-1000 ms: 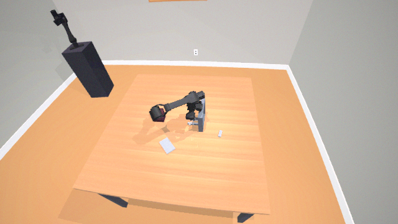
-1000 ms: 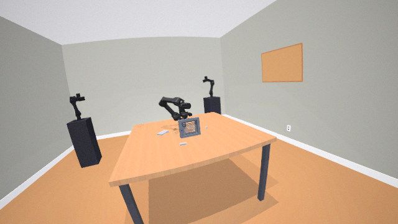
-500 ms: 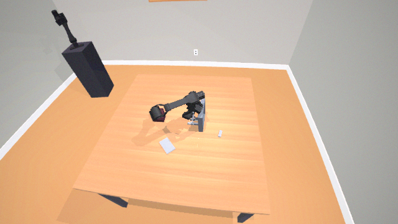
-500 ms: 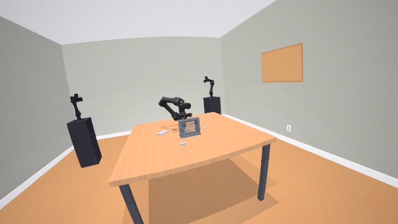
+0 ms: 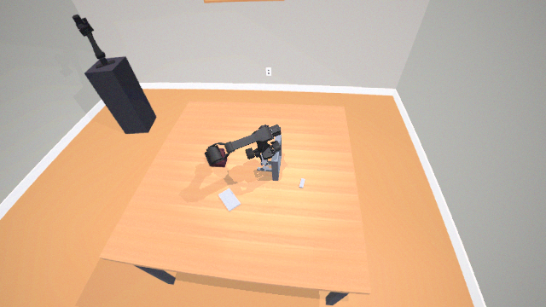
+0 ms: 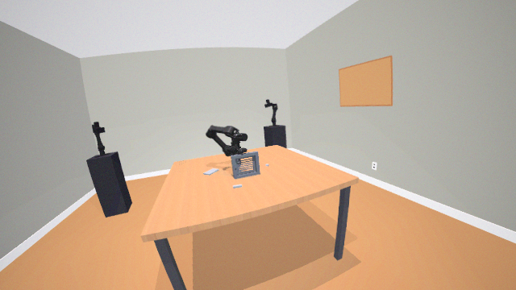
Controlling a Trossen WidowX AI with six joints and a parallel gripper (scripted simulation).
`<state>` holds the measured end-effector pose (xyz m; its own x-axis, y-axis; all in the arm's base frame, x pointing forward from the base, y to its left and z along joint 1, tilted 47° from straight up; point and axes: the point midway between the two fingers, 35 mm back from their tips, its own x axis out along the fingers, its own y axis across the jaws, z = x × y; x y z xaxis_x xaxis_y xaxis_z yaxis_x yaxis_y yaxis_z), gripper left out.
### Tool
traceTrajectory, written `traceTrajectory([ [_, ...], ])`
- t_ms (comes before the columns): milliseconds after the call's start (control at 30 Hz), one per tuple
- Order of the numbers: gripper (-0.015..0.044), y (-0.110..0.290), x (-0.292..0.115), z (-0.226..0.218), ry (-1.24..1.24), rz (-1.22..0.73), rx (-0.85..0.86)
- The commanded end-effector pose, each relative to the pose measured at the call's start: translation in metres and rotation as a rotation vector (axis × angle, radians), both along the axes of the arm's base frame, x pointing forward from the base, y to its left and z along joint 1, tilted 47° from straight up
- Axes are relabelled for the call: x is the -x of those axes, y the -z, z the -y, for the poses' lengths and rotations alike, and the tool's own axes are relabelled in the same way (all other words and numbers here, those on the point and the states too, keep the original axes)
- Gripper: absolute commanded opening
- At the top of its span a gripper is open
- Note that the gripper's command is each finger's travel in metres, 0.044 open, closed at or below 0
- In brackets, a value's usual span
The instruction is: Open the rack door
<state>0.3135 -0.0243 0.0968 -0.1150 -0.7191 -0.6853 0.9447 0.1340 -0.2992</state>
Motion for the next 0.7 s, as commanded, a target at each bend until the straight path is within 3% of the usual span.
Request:
traceTrajectory([
  [0, 0.0027, 0.0004, 0.0001, 0.0001, 0.138, 0.144, 0.023],
  [400, 0.0027, 0.0004, 0.0001, 0.0001, 0.537, 0.562, 0.090],
  [667, 0.0027, 0.0004, 0.0001, 0.0001, 0.559, 0.586, 0.093],
])
